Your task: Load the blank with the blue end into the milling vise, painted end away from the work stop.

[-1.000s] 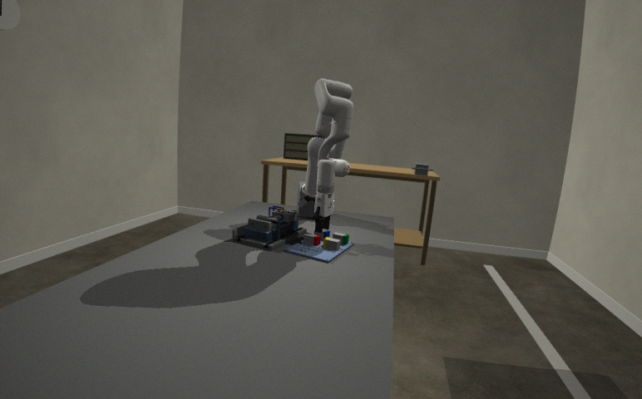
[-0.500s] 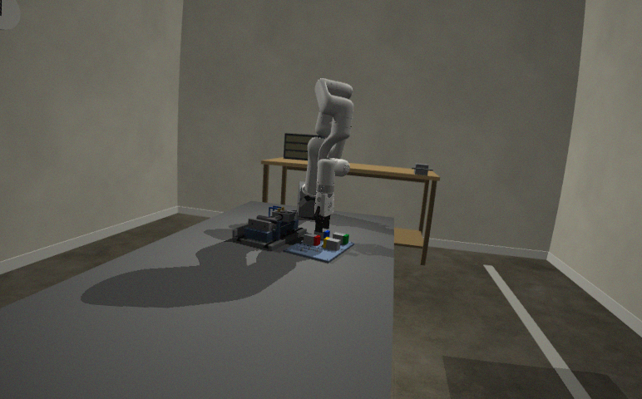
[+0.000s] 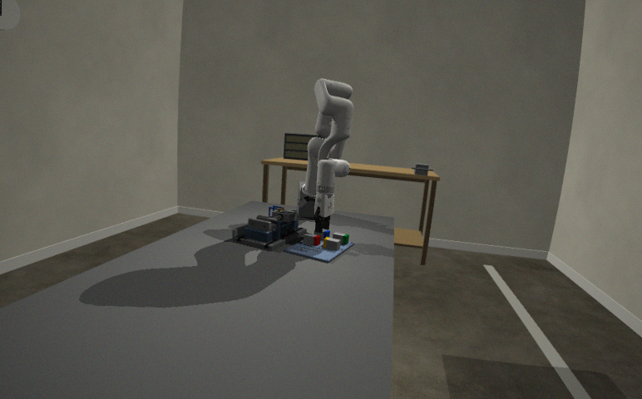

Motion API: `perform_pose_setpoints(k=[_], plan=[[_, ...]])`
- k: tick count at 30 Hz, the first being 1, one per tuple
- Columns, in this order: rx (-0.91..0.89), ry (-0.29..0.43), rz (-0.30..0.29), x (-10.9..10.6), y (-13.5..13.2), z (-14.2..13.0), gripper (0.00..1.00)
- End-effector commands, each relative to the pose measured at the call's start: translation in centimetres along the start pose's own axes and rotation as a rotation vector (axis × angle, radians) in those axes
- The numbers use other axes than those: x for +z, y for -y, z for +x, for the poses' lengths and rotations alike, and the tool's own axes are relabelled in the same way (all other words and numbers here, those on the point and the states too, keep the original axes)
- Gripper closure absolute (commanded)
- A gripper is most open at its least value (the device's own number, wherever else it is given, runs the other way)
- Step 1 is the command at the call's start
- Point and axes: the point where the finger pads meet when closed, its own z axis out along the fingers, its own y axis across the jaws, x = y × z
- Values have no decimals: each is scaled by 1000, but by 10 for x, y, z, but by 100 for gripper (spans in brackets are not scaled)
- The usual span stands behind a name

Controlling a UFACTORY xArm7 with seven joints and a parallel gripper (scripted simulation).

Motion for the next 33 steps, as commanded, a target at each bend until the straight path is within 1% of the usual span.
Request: perform_pose_setpoints(k=[1,8,18,33], plan=[[0,1,2,2,1,-1,36],[0,1,2,2,1,-1,36],[0,1,2,9,1,0,36],[0,1,2,12,1,0,36]])
